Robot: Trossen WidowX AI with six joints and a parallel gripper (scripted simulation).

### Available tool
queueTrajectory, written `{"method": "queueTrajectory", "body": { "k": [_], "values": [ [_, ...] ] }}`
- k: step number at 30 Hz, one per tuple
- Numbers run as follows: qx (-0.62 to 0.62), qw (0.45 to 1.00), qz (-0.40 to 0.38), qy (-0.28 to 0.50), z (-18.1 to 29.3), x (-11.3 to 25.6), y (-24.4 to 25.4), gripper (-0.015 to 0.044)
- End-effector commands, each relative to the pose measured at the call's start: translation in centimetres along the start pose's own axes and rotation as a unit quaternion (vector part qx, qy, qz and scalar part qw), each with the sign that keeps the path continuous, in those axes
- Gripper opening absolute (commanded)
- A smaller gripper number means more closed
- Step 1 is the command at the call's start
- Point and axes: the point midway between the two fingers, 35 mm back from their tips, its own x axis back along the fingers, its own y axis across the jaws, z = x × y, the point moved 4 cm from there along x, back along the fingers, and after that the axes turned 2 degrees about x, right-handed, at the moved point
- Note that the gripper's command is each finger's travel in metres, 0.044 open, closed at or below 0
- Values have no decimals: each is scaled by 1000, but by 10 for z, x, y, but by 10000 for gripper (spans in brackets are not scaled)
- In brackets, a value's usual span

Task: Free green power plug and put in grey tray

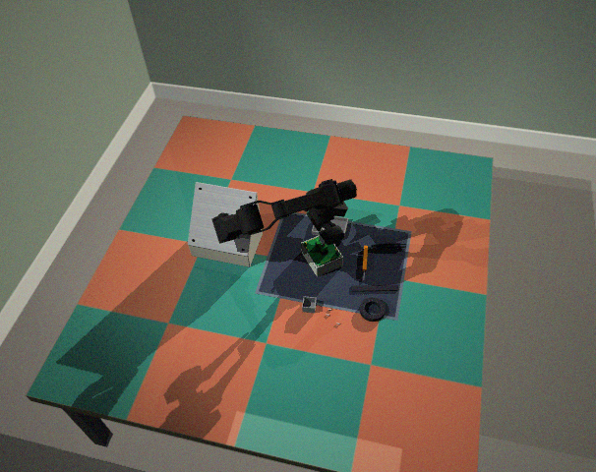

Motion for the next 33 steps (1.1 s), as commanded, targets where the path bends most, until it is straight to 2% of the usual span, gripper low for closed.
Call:
{"method": "queueTrajectory", "body": {
  "k": [1, 17, 26, 33],
  "values": [
    [3, 1000, 1, 2, 0, -1, 0, 249],
    [3, 1000, 2, 2, 0, -18, 0, 249],
    [3, 1000, 2, 2, 0, -18, 0, 13],
    [3, 1000, 2, 2, 0, -18, 0, 0]
  ]
}}
